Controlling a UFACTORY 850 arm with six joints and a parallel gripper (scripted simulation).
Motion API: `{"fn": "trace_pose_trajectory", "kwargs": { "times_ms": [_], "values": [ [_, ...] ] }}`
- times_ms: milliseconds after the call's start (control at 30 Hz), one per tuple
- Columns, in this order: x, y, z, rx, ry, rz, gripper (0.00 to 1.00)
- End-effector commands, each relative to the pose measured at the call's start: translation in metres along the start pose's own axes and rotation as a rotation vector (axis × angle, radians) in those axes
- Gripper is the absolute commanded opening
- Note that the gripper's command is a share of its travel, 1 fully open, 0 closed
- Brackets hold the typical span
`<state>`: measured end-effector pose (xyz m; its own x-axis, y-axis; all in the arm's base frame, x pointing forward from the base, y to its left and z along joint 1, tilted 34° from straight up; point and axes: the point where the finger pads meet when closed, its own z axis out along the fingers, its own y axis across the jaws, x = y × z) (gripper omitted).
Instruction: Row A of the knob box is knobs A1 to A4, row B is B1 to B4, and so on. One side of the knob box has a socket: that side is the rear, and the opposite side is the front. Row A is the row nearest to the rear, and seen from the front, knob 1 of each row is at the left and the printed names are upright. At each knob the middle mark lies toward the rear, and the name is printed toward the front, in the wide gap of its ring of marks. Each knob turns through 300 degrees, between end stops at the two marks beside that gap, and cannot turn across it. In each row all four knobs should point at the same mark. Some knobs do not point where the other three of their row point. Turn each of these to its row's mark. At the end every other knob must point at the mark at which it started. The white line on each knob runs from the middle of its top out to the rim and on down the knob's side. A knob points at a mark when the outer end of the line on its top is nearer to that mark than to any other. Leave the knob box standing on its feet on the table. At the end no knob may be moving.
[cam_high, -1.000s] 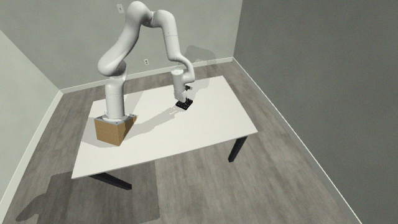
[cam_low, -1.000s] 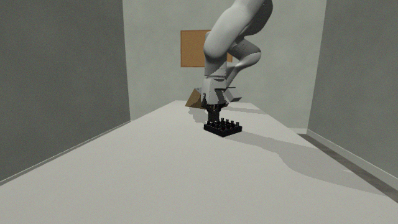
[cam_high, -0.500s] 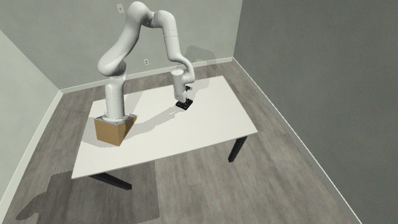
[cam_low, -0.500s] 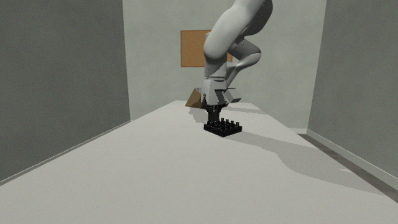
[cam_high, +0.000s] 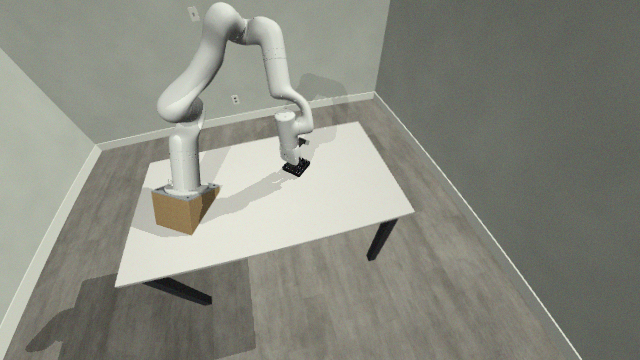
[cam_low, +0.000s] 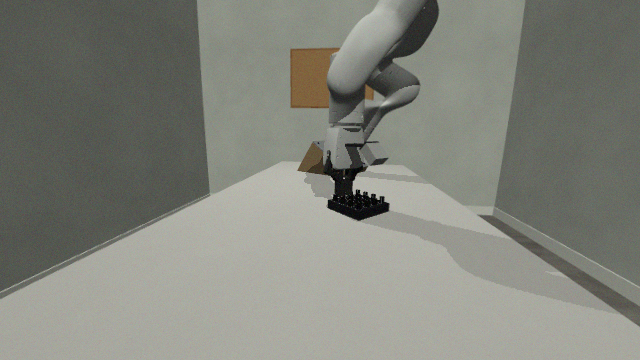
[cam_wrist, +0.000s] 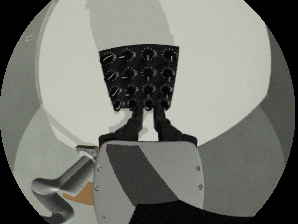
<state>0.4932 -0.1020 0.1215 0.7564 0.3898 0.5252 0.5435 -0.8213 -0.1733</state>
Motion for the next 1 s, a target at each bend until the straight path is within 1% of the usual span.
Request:
{"fn": "trace_pose_trajectory", "kwargs": {
  "times_ms": [0, 433, 467, 967],
  "values": [
    [0.0004, 0.0005, -0.0004, -0.001, 0.001, 0.000, 0.19],
    [0.0004, 0.0005, -0.0004, -0.001, 0.001, 0.000, 0.19],
    [0.0004, 0.0005, -0.0004, -0.001, 0.001, 0.000, 0.08],
    [0.0004, 0.0005, -0.0004, -0.001, 0.001, 0.000, 0.08]
  ]
}}
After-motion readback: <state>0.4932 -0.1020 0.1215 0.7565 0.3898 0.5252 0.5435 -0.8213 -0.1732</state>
